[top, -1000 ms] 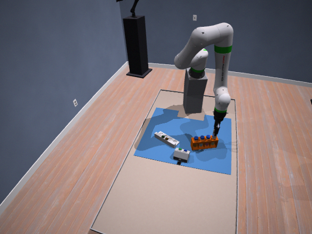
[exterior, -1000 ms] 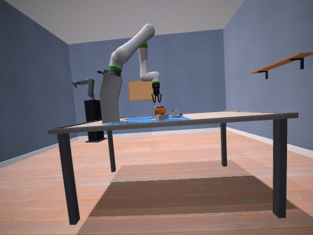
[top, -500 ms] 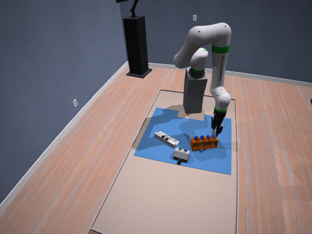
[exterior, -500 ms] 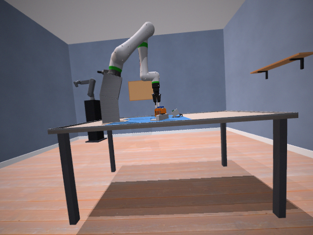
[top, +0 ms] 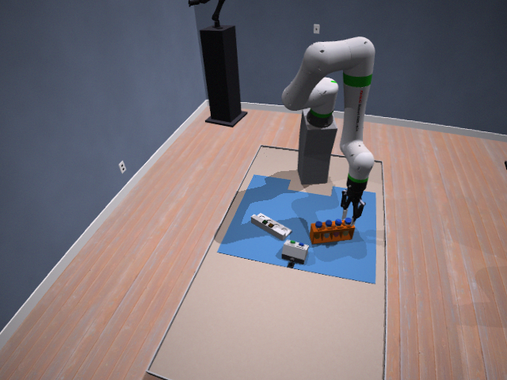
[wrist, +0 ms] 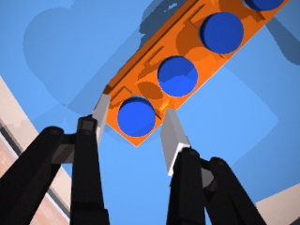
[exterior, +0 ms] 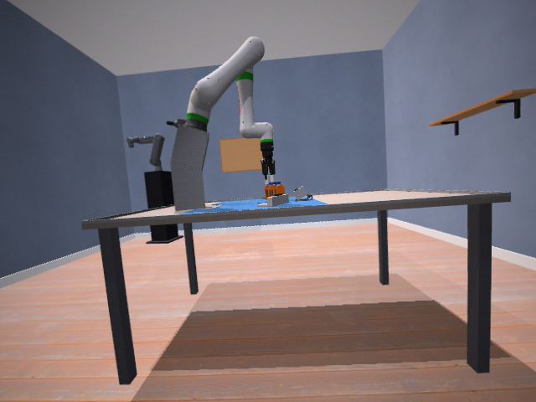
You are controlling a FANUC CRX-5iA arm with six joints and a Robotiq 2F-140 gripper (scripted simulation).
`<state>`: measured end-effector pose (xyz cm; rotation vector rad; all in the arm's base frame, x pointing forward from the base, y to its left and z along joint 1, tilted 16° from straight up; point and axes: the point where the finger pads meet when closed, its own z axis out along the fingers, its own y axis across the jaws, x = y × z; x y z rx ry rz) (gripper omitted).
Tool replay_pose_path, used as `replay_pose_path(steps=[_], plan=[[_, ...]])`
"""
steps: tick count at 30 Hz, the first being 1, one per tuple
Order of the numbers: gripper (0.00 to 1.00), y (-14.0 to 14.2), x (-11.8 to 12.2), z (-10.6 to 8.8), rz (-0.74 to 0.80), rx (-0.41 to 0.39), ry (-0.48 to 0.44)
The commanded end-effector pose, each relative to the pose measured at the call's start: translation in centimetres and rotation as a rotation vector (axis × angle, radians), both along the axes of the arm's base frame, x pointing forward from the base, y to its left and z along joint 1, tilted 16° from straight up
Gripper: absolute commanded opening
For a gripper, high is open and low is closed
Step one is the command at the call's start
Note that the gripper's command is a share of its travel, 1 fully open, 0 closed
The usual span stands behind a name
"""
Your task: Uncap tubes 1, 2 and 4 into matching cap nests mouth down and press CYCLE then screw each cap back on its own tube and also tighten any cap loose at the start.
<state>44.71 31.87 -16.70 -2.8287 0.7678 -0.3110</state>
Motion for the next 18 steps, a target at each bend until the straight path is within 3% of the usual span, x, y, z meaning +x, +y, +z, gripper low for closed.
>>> replay_pose_path(steps=[1,6,10,18], plan=[[0.35,0.02,0.02,0.04,0.0,-0.003,0.004],[0.35,0.02,0.03,0.01,-0.08,0.018,0.015],[0.35,0.02,0.03,0.01,-0.381,0.097,0.055],[0.35,0.02,0.03,0.01,-0.72,0.184,0.101]])
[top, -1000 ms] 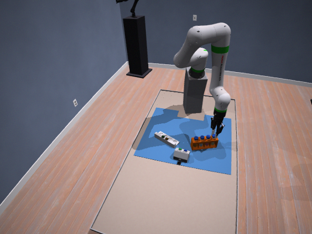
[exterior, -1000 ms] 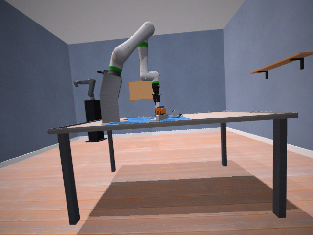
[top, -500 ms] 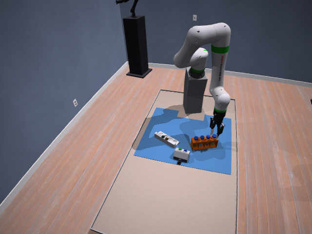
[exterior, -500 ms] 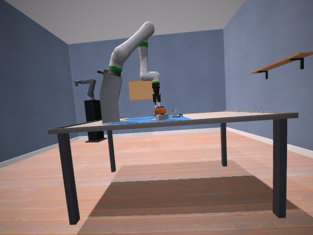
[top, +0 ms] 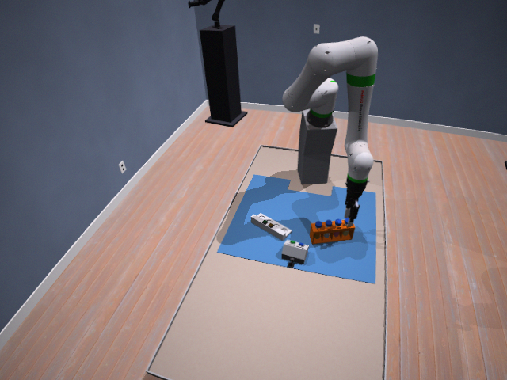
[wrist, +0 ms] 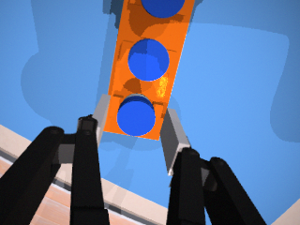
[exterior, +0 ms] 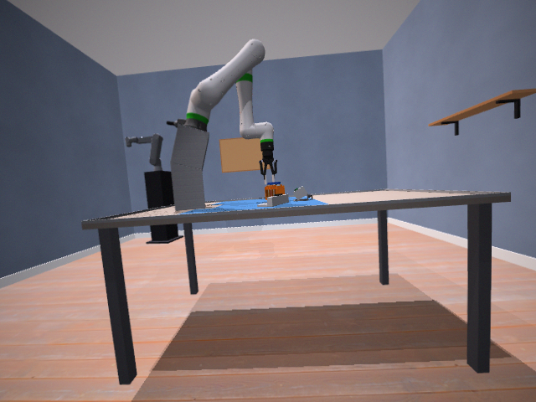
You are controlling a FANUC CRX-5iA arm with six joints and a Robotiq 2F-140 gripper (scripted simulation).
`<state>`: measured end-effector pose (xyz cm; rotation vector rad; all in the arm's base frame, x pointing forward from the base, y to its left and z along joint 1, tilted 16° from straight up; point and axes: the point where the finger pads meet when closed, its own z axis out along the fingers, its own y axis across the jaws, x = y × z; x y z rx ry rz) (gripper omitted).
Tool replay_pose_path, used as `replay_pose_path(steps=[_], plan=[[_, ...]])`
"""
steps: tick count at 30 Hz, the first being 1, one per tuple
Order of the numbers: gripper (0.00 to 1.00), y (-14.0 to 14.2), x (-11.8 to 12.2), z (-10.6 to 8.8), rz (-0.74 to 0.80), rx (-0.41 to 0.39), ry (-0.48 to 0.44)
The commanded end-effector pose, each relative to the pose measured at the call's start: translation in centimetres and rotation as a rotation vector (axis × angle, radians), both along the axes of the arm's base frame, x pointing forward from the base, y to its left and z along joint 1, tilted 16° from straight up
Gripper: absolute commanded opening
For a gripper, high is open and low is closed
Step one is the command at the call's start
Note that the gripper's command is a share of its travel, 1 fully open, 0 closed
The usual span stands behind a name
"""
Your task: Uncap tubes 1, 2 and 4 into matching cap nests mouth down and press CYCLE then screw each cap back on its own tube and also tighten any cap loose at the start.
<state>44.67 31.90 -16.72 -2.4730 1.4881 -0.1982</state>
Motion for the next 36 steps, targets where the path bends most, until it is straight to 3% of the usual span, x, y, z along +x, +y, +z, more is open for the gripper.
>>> replay_pose_path(steps=[1,5,7,13,14,28,36], plan=[[0.35,-0.01,0.07,0.03,-0.271,0.056,0.033],[0.35,-0.01,0.07,0.03,-0.351,0.076,0.044],[0.35,-0.01,0.07,0.03,-0.476,0.108,0.062],[0.35,-0.01,0.07,0.03,-0.476,0.108,0.062],[0.0,-0.01,0.07,0.03,-0.476,0.108,0.062],[0.0,-0.01,0.07,0.03,-0.476,0.108,0.062],[0.0,-0.01,0.07,0.04,-0.092,0.01,0.008]])
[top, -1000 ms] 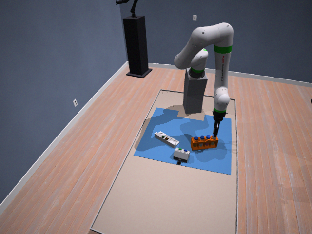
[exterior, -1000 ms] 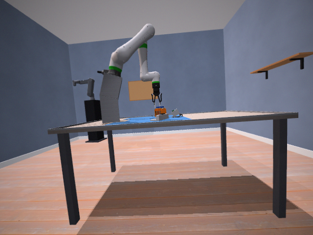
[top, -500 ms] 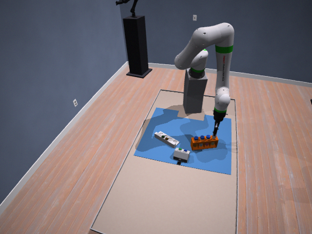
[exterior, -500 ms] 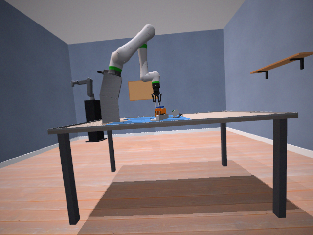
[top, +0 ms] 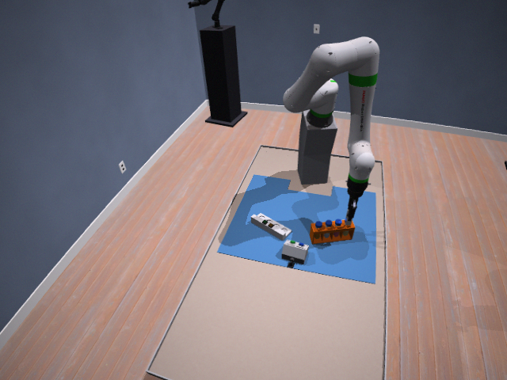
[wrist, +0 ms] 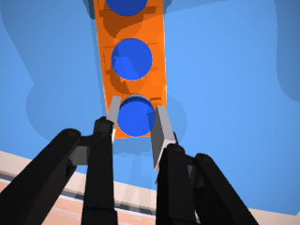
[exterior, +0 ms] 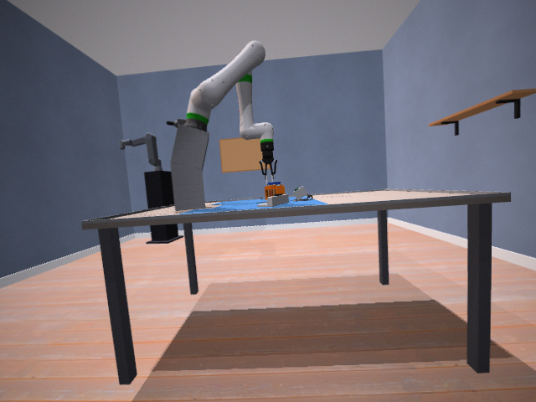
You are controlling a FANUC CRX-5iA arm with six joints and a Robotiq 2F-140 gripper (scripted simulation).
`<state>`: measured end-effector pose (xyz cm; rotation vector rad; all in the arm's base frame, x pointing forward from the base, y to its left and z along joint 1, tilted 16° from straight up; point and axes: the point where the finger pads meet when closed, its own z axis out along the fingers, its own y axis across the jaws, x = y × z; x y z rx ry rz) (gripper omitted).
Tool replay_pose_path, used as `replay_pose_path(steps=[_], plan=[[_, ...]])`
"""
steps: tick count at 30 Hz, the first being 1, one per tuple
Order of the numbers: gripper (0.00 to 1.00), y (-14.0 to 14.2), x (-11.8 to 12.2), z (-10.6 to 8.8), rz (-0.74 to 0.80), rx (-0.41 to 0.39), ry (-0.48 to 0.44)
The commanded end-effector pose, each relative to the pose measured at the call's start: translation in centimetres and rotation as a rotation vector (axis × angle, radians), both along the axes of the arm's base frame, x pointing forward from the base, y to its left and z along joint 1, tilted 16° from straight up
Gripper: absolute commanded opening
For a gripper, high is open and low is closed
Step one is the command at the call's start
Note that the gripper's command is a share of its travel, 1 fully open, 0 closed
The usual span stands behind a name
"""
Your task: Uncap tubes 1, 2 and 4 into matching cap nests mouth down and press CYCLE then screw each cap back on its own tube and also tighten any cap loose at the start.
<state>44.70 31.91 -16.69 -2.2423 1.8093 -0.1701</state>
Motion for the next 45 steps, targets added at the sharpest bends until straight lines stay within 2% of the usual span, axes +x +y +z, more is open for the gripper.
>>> replay_pose_path(steps=[1,3,15,23,24,34,35,37,41,44,45], plan=[[0.0,-0.02,0.03,0.0,0.222,-0.052,-0.028],[0.0,-0.02,0.03,0.0,0.222,-0.052,-0.028],[0.0,-0.03,0.03,0.02,0.796,-0.201,-0.103],[0.0,-0.03,0.03,0.02,0.796,-0.201,-0.103],[0.35,-0.03,0.03,0.02,0.796,-0.201,-0.103],[0.35,-0.03,0.03,0.02,0.796,-0.201,-0.103],[0.35,-0.03,0.03,0.02,0.716,-0.18,-0.092],[0.35,-0.03,0.03,0.02,0.716,-0.18,-0.092],[0.35,-0.03,0.03,0.02,0.414,-0.102,-0.053],[0.35,-0.03,0.03,0.02,0.316,-0.077,-0.04],[0.35,-0.03,0.03,0.02,0.236,-0.056,-0.029]])
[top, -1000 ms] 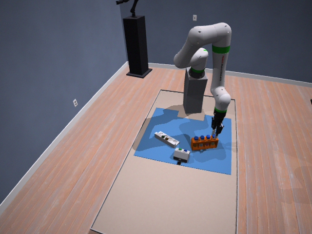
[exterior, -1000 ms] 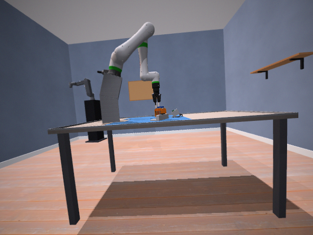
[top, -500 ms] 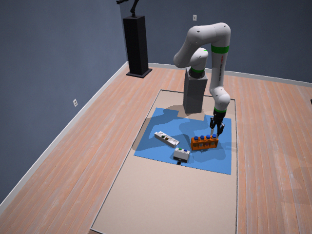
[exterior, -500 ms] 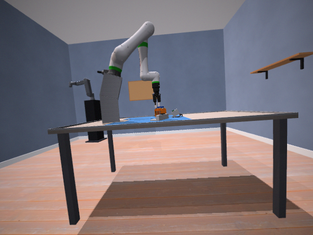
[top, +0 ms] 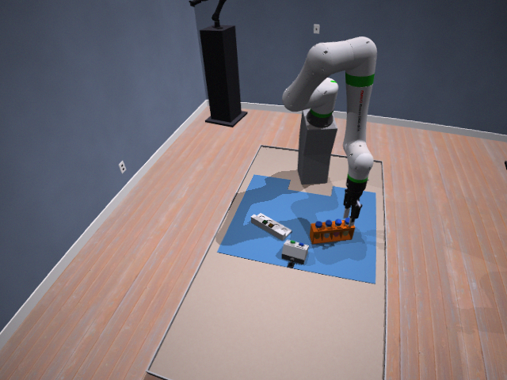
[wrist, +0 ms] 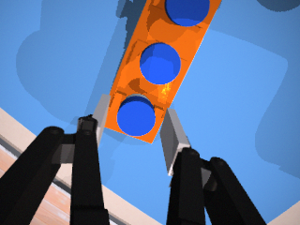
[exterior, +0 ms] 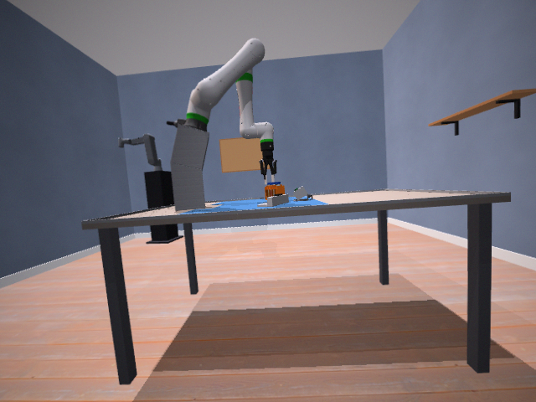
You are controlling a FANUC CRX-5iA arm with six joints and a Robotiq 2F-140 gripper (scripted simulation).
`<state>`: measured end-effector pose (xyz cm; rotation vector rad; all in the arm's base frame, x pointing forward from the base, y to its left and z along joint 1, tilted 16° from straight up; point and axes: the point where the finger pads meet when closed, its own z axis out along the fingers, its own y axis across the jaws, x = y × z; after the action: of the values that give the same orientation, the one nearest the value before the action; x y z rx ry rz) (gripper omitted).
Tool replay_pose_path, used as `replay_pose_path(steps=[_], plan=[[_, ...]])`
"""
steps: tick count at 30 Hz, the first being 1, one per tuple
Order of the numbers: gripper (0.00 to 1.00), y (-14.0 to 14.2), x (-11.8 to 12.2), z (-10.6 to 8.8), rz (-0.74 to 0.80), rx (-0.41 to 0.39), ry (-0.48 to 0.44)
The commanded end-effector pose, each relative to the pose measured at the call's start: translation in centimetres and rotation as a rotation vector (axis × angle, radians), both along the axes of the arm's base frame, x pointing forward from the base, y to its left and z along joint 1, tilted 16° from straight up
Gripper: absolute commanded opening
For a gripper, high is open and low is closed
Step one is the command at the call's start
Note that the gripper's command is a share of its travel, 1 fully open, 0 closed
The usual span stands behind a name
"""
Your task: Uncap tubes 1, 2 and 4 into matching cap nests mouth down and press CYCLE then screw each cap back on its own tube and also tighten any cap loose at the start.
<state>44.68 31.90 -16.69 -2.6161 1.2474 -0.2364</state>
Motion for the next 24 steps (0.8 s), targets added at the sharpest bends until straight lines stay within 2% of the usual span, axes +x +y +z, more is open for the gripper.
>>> replay_pose_path(steps=[1,4,12,13,24], plan=[[0.35,-0.01,0.05,0.02,-0.216,0.043,0.027],[0.35,-0.01,0.05,0.02,-0.409,0.093,0.054],[0.35,-0.01,0.05,0.02,-0.41,0.093,0.054],[0.0,-0.01,0.05,0.02,-0.41,0.093,0.054],[0.0,-0.01,0.05,0.02,-0.41,0.093,0.054]])
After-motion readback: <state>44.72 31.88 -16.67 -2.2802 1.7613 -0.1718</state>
